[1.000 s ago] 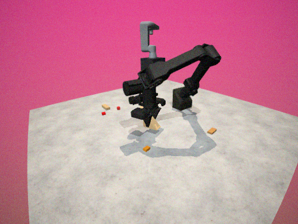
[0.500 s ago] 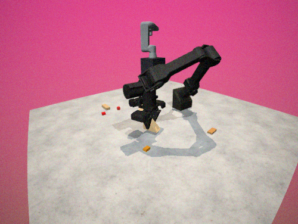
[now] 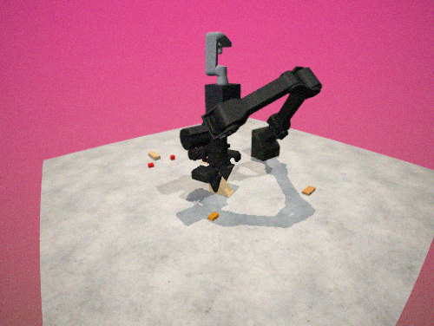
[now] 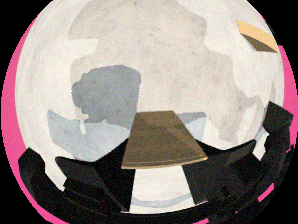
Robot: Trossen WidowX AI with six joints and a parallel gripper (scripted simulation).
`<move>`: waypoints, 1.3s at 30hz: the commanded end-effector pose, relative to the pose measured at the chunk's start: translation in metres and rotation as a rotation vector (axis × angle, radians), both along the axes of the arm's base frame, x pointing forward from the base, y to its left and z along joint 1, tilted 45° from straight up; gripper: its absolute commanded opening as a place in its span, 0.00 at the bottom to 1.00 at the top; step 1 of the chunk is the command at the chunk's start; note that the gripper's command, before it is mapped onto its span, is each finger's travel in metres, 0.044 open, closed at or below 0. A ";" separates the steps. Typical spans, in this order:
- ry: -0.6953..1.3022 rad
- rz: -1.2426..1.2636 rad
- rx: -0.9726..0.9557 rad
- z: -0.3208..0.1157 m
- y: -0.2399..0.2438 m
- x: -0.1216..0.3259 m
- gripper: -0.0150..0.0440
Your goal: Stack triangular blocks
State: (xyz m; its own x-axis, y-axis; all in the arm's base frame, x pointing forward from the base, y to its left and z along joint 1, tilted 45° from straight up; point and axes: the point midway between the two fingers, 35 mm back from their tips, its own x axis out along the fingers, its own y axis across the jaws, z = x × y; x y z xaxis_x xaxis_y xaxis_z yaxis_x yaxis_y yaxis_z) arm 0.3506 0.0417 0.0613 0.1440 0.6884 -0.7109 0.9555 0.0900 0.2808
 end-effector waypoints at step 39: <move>-0.002 0.005 0.001 0.037 -0.038 -0.008 1.00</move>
State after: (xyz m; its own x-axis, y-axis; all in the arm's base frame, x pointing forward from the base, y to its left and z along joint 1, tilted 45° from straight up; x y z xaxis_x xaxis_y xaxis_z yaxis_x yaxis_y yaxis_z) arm 0.3431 0.0040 0.0981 0.1428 0.6893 -0.7102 0.9577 0.0849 0.2749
